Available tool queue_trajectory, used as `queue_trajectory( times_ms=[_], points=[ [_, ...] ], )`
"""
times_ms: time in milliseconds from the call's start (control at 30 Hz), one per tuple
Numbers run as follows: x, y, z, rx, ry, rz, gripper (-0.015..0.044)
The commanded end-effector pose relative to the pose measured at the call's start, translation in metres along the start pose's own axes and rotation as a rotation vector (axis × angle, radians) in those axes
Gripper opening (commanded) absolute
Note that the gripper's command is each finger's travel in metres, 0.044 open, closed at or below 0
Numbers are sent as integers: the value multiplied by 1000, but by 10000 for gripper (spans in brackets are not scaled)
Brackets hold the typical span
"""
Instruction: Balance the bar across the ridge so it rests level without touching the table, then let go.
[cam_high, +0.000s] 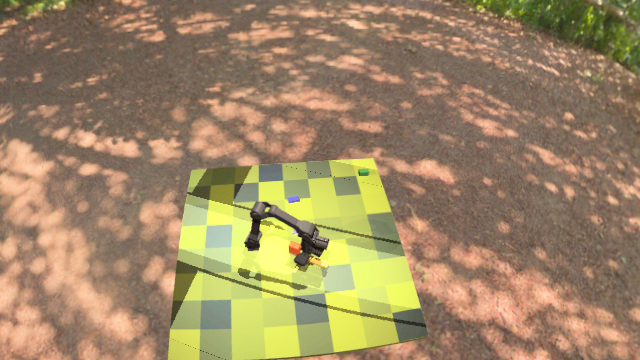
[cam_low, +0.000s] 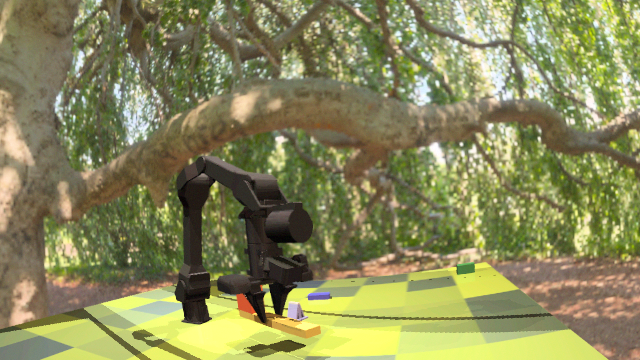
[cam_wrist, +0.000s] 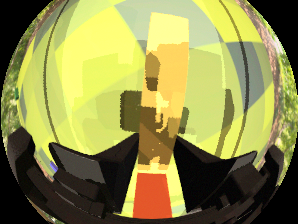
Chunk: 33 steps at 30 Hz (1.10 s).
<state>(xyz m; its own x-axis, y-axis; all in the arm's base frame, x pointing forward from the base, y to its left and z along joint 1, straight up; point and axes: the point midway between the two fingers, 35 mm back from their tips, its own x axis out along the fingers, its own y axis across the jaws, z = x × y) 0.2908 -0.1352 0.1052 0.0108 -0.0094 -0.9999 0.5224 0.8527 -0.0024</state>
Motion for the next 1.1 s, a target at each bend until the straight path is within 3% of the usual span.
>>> queue_trajectory(
  times_ms=[0,433,1067],
  points=[
    [-16,0,0,-4,-11,4,0],
    [-40,2,-4,12,-10,5,0],
    [-41,71,-32,516,-5,13,0]
  ],
)
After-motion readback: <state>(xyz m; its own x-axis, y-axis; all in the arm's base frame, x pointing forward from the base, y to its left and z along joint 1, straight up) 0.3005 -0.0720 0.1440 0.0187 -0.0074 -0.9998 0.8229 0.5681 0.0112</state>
